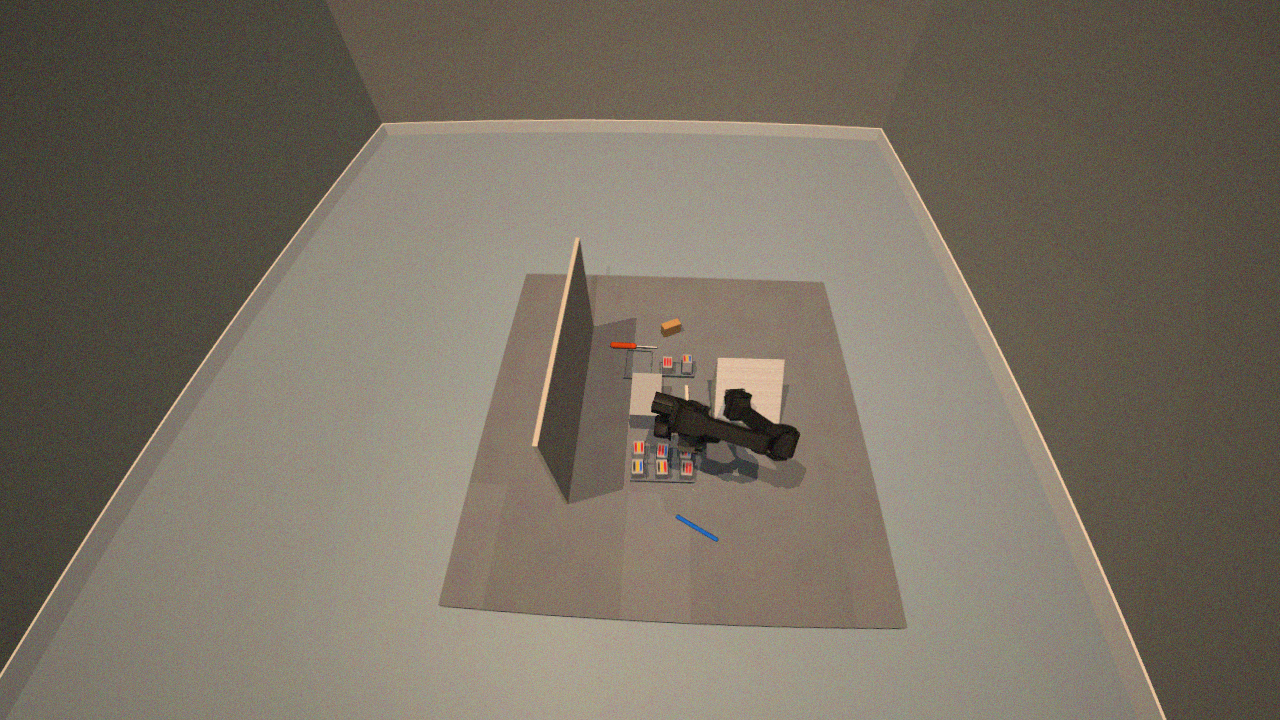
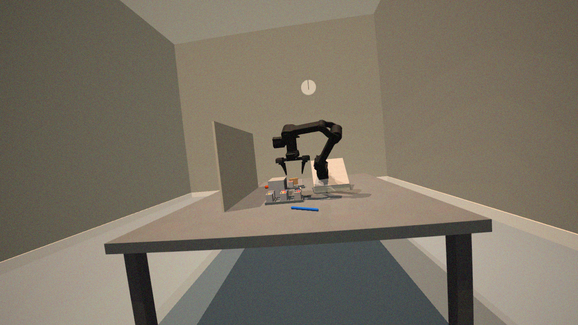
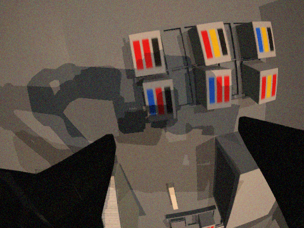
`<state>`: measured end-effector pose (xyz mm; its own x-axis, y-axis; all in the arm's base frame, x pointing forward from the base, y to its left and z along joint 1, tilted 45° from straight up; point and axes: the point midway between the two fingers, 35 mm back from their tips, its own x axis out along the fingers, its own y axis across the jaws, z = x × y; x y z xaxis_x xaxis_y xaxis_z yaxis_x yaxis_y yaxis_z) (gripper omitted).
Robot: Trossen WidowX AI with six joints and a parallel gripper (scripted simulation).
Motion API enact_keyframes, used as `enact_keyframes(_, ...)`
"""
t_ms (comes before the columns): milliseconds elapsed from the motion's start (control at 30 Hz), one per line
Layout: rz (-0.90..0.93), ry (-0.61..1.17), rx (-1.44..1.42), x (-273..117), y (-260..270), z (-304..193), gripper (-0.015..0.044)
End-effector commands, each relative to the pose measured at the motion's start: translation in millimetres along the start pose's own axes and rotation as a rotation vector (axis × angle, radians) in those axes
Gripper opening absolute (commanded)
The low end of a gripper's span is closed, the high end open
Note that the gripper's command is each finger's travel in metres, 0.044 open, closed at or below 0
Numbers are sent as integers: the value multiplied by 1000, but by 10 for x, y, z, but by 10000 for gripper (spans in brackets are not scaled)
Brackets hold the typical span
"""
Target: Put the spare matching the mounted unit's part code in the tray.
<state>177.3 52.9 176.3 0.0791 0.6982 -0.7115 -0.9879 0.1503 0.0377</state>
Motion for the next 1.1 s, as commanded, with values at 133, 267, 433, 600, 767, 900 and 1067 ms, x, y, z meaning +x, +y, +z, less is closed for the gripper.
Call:
enact_keyframes(133, 3, -7, -11, 389, 58, -14, 300)
enact_keyframes(267, 3, -8, -12, 407, 61, -15, 300)
enact_keyframes(433, 3, -7, -12, 415, 60, -16, 300)
enact_keyframes(600, 4, -4, -12, 478, 51, -24, 300)
enact_keyframes(767, 4, 0, -12, 559, 42, -33, 300)
enact_keyframes(900, 4, 2, -13, 625, 37, -38, 300)
enact_keyframes(1067, 3, 4, -13, 708, 34, -42, 300)
